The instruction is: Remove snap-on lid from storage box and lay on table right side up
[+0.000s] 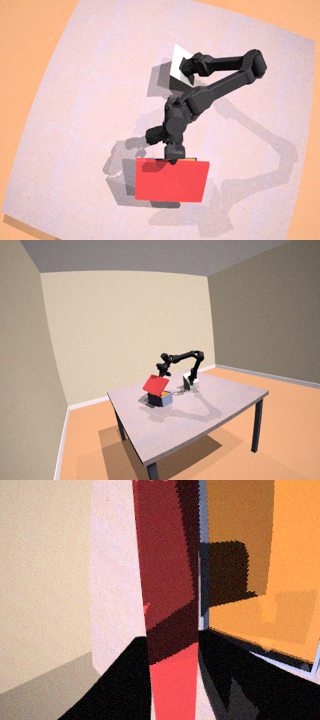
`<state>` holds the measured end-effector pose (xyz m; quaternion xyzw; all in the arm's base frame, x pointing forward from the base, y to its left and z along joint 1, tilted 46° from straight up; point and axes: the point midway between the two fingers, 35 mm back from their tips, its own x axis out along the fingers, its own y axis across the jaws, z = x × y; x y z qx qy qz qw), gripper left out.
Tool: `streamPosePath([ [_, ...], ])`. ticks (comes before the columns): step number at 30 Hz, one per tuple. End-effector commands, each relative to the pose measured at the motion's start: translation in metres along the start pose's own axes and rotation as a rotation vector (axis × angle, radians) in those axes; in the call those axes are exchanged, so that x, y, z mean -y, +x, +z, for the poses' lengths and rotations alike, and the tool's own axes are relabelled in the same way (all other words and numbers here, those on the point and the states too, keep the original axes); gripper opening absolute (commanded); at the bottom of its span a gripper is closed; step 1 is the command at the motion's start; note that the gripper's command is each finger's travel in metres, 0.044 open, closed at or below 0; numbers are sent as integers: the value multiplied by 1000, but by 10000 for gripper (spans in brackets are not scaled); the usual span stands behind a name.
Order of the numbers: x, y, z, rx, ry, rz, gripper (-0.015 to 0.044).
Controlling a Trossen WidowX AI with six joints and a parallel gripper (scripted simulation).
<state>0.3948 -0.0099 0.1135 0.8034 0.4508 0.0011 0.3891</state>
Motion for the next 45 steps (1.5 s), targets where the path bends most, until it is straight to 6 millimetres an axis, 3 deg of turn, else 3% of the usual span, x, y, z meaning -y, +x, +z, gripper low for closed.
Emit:
streamPosePath([
  [1, 3, 0, -8, 0, -2, 3, 0],
  [45, 10, -8, -95, -1, 2, 2, 0],
])
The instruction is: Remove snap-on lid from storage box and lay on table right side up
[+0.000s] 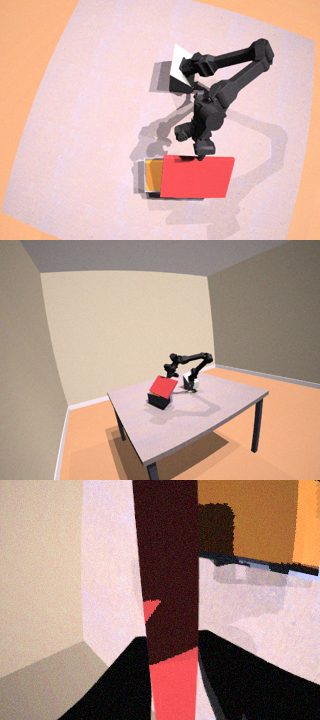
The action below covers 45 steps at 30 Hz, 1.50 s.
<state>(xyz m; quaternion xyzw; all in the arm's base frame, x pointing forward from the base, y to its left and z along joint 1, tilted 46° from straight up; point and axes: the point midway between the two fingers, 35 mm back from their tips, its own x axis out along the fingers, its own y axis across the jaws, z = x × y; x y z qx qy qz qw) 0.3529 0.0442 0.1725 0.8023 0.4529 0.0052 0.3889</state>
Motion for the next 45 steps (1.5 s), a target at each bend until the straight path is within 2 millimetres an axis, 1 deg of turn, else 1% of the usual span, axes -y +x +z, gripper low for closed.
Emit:
streamPosePath([
  [1, 2, -2, -8, 7, 7, 3, 0],
  [45, 8, -9, -95, 6, 10, 3, 0],
])
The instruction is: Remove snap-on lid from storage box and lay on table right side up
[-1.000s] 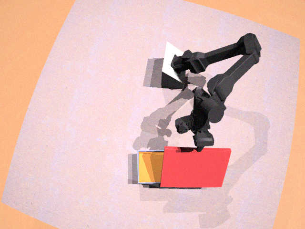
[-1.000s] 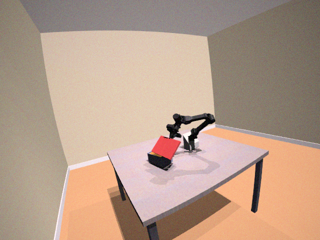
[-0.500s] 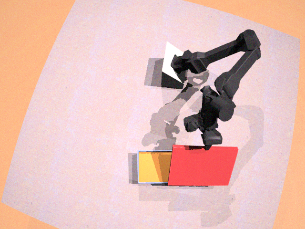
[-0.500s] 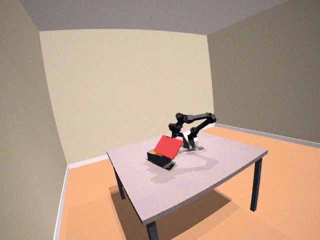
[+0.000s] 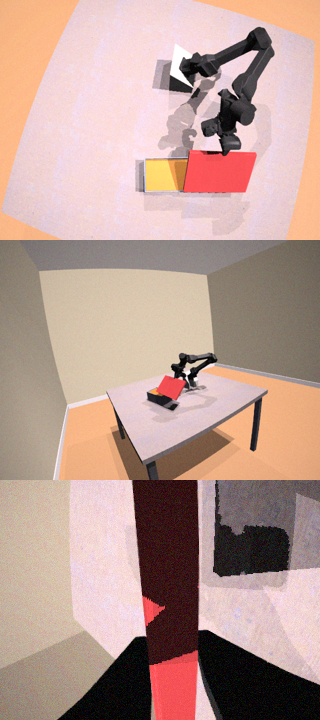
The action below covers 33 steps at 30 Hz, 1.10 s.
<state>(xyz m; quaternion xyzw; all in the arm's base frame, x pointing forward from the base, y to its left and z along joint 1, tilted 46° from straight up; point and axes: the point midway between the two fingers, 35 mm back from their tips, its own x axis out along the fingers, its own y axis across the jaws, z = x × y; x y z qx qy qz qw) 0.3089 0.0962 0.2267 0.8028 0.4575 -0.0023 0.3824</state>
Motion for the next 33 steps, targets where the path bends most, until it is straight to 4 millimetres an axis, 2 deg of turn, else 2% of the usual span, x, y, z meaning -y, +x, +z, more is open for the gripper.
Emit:
streamPosePath([
  [1, -5, -3, -11, 3, -8, 15, 0],
  [33, 1, -9, -75, 1, -7, 16, 0],
])
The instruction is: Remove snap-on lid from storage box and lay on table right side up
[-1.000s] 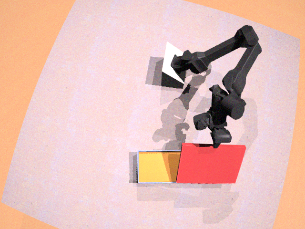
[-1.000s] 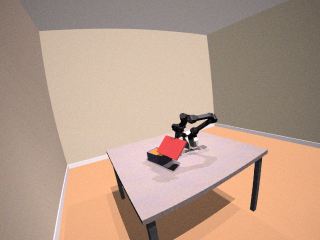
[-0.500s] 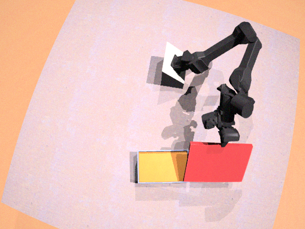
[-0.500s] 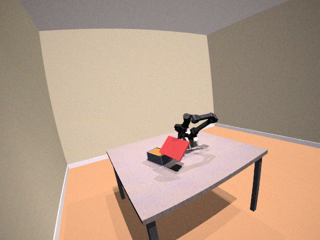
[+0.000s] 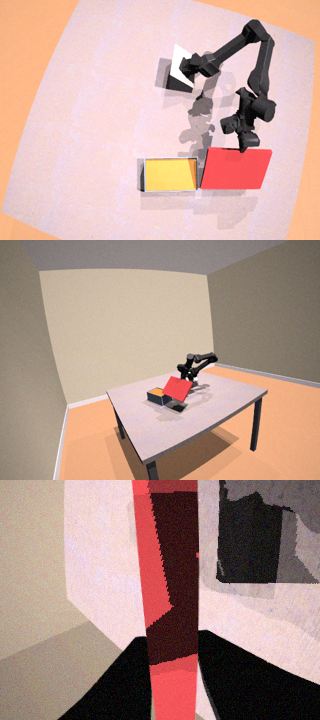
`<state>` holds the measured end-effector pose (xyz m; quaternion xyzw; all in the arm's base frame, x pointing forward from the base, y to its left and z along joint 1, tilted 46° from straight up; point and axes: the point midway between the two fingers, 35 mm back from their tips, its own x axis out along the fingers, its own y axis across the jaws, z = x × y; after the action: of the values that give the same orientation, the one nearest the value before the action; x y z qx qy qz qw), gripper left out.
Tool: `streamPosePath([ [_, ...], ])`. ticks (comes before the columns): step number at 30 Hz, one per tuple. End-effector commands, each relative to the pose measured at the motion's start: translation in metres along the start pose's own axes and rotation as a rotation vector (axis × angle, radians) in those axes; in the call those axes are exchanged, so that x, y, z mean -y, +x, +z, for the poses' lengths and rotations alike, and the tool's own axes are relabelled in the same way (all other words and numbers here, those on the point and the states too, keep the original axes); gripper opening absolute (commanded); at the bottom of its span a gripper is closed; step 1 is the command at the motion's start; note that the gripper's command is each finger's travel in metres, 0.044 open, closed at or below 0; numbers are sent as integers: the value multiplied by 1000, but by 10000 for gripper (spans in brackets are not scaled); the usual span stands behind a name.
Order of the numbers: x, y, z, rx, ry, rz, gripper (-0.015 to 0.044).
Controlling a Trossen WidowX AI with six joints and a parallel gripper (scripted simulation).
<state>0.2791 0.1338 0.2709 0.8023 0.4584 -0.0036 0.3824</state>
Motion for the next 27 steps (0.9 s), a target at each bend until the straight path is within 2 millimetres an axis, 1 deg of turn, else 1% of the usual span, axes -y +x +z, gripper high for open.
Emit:
streamPosePath([
  [1, -5, -4, -13, 0, -8, 19, 0],
  [17, -2, -7, -44, -1, -7, 20, 0],
  [27, 0, -6, -43, -1, -7, 20, 0],
])
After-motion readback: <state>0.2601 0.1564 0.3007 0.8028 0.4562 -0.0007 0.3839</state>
